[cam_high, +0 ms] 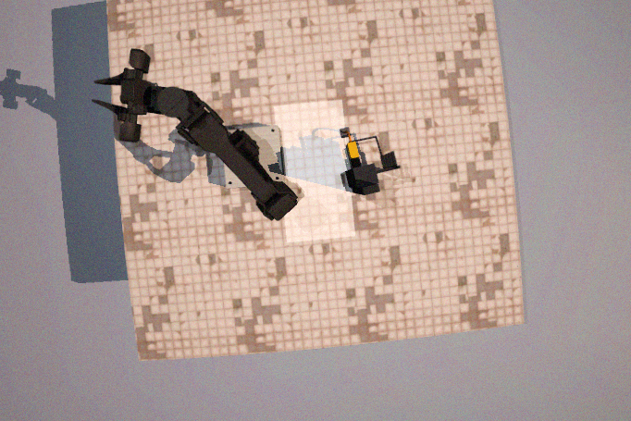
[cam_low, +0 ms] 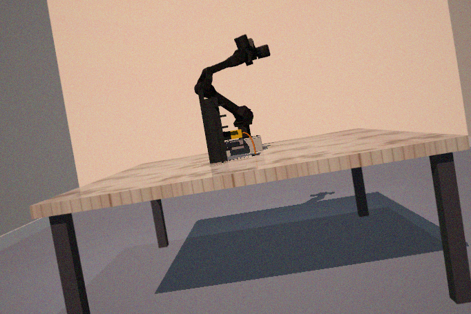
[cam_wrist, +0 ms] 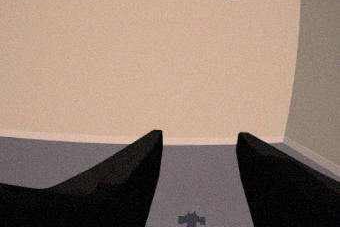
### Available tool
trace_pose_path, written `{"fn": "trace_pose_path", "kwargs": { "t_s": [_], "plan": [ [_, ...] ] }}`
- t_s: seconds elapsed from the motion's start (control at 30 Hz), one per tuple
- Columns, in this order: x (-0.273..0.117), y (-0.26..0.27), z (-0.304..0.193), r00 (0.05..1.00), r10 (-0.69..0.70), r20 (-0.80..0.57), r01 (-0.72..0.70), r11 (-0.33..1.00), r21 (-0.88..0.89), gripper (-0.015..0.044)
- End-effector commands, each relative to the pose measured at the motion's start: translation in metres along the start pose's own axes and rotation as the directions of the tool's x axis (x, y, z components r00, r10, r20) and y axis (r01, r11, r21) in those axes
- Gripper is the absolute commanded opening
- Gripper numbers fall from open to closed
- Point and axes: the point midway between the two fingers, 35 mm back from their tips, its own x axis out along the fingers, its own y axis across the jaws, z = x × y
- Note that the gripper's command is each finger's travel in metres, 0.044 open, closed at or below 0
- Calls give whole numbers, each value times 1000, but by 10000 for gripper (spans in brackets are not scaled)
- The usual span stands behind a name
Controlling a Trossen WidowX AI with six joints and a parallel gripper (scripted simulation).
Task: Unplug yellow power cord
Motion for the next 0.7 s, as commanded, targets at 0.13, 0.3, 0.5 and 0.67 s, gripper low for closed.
{"fn": "trace_pose_path", "kwargs": {
  "t_s": [0.13, 0.3, 0.5, 0.67],
  "plan": [
    [-23, -120, -45, 878, -431, -210, 400, 900, -173, 160],
    [-68, -186, -74, 699, -628, -342, 559, 778, -287, 160],
    [-148, -243, -107, 421, -765, -488, 663, 626, -411, 160],
    [-229, -267, -132, 174, -783, -598, 696, 527, -488, 160]
  ]
}}
